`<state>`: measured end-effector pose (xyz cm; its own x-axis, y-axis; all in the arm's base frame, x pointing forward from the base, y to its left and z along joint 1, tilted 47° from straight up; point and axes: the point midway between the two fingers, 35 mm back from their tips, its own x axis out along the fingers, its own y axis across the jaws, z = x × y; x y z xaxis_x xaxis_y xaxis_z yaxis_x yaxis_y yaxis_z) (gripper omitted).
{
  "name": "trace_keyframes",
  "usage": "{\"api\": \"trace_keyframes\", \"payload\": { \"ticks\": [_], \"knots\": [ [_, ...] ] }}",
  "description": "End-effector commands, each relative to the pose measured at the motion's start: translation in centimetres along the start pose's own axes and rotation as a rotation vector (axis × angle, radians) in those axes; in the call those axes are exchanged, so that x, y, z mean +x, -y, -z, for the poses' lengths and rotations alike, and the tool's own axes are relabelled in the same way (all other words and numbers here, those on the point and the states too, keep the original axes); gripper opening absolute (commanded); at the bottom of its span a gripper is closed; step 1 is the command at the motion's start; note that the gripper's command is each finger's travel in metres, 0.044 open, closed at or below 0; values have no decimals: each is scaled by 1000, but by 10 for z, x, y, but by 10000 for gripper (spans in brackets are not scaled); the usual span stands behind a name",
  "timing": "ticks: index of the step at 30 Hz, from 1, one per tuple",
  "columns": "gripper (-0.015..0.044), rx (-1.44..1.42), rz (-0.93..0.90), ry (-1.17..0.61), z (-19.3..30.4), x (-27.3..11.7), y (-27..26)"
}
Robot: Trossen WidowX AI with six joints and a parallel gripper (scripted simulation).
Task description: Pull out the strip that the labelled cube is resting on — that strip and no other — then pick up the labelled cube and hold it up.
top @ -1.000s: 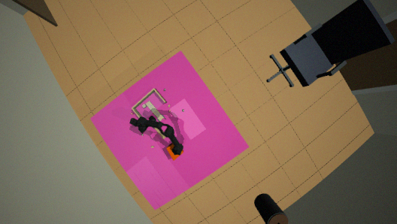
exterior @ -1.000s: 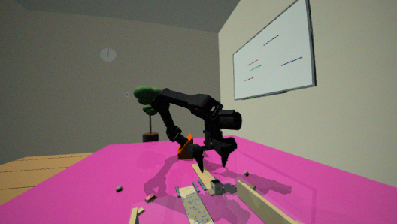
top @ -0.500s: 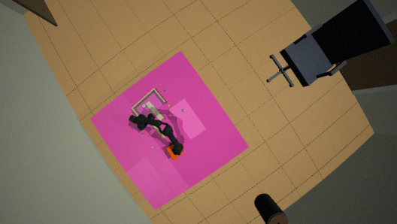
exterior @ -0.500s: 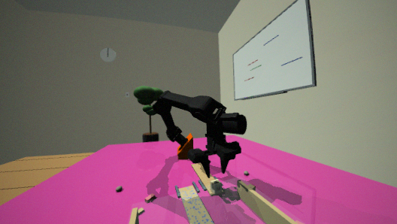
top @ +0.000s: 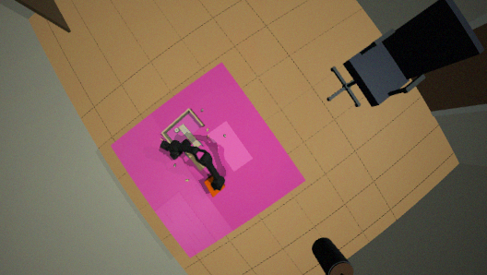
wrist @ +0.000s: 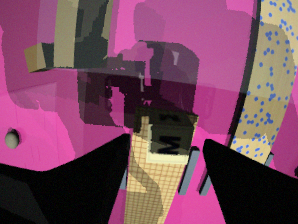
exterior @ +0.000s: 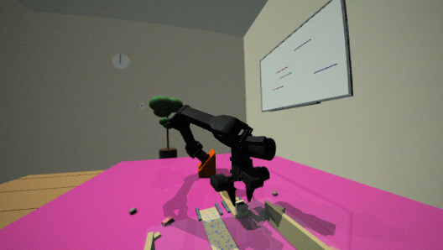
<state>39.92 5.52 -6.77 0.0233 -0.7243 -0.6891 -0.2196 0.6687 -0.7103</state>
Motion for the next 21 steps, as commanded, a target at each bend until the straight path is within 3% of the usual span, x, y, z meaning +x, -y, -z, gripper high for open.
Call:
{"api": "trace_keyframes", "payload": {
  "ticks": [1,16,21],
  "knots": [
    [250,-5,4,-6,1,10,1],
    [250,-4,6,-7,2,25,1],
    [138,0,2,-4,2,22,0]
  ]
}}
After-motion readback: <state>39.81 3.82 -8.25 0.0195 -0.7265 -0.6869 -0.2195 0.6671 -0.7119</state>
